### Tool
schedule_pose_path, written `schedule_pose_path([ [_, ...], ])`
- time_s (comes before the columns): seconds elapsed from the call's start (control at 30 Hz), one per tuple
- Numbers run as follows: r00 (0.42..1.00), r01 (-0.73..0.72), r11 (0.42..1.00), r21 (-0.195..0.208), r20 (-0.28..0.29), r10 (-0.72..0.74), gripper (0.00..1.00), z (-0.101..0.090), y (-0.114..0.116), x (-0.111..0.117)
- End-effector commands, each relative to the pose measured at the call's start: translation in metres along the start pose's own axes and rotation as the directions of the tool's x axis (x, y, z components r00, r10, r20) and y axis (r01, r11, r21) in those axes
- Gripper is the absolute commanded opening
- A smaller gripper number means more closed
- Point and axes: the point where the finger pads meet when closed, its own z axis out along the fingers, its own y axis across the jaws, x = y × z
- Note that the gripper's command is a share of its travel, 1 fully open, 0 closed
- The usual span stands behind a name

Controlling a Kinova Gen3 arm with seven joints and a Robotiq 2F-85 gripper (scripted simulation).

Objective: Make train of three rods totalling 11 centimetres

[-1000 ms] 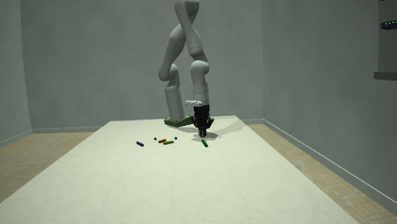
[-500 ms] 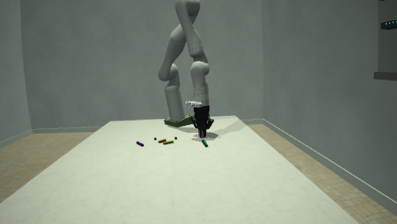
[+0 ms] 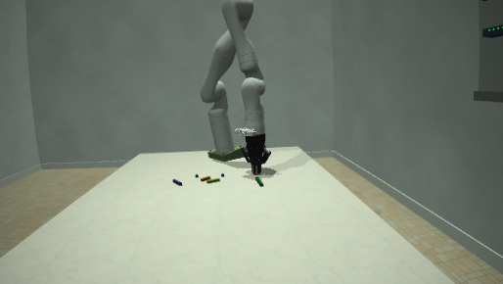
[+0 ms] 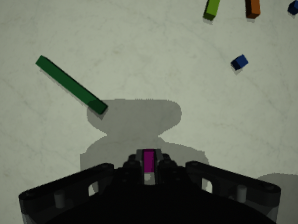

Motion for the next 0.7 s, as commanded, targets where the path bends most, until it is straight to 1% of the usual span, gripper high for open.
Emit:
schedule_pose_path([
  [0.0,1.0,0.0,1.0,0.001,0.0,0.0,0.05,-0.0004,-0.0004,0.0],
  [0.37,1.0,0.0,1.0,0.001,0.0,0.0,0.05,-0.0004,-0.0004,0.0],
  [0.4,1.0,0.0,1.0,0.001,0.0,0.0,0.08,-0.0004,-0.0004,0.0],
  [0.47,1.0,0.0,1.0,0.001,0.0,0.0,0.08,-0.0004,-0.0004,0.0],
  [0.5,1.0,0.0,1.0,0.001,0.0,0.0,0.12,-0.0004,-0.0004,0.0],
  [0.57,1.0,0.0,1.0,0.001,0.0,0.0,0.12,-0.0004,-0.0004,0.0],
  [0.6,1.0,0.0,1.0,0.001,0.0,0.0,0.16,-0.0004,-0.0004,0.0],
  [0.67,1.0,0.0,1.0,0.001,0.0,0.0,0.16,-0.0004,-0.0004,0.0],
])
